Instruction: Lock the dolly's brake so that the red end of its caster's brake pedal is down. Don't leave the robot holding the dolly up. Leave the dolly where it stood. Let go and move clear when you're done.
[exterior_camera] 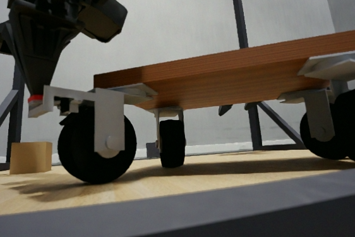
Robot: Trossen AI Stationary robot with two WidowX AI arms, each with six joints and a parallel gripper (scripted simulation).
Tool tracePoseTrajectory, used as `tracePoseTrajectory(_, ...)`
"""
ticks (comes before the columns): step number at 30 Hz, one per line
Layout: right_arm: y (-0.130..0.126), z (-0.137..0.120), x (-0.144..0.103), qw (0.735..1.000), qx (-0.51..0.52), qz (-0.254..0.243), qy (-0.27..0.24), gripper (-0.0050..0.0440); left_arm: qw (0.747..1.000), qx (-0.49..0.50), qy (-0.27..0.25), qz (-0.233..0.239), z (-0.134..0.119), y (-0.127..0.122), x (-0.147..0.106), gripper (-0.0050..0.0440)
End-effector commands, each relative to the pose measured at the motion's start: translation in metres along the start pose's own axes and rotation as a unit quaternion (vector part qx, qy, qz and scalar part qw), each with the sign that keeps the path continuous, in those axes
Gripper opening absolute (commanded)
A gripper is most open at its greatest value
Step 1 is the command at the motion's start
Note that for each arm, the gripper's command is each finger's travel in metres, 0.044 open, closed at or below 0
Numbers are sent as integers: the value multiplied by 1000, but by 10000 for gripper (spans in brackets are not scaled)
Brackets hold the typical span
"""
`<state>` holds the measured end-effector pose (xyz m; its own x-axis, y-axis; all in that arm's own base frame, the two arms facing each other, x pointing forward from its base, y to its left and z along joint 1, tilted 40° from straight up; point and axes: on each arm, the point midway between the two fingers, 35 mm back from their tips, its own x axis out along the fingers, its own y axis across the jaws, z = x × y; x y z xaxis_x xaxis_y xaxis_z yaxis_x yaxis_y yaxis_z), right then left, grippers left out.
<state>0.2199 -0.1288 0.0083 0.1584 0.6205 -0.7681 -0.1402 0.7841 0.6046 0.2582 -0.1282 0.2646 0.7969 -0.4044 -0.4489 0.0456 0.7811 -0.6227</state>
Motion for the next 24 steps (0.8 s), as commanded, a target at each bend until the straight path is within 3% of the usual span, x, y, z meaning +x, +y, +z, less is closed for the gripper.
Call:
tracePoseTrajectory(1, 2, 2, 4, 1000, -2, 4, 0, -50, 1000, -2, -7, -7, 6, -5, -3, 440)
tracePoseTrajectory(10, 0, 3, 1, 1000, -6, 1, 0, -50, 1000, -2, -7, -7, 6, -5, -3, 440)
tracePoseTrajectory(17, -5, 4, -68, 1000, -8, -5, -1, -50, 1000, -2, -7, -7, 6, -5, -3, 440)
tracePoseTrajectory(18, -1, 3, -34, 1000, -5, 0, 2, -50, 1000, -2, -7, -7, 6, -5, -3, 440)
tracePoseTrajectory(24, -1, 3, -34, 1000, -5, 0, 2, -50, 1000, -2, -7, -7, 6, -5, -3, 440)
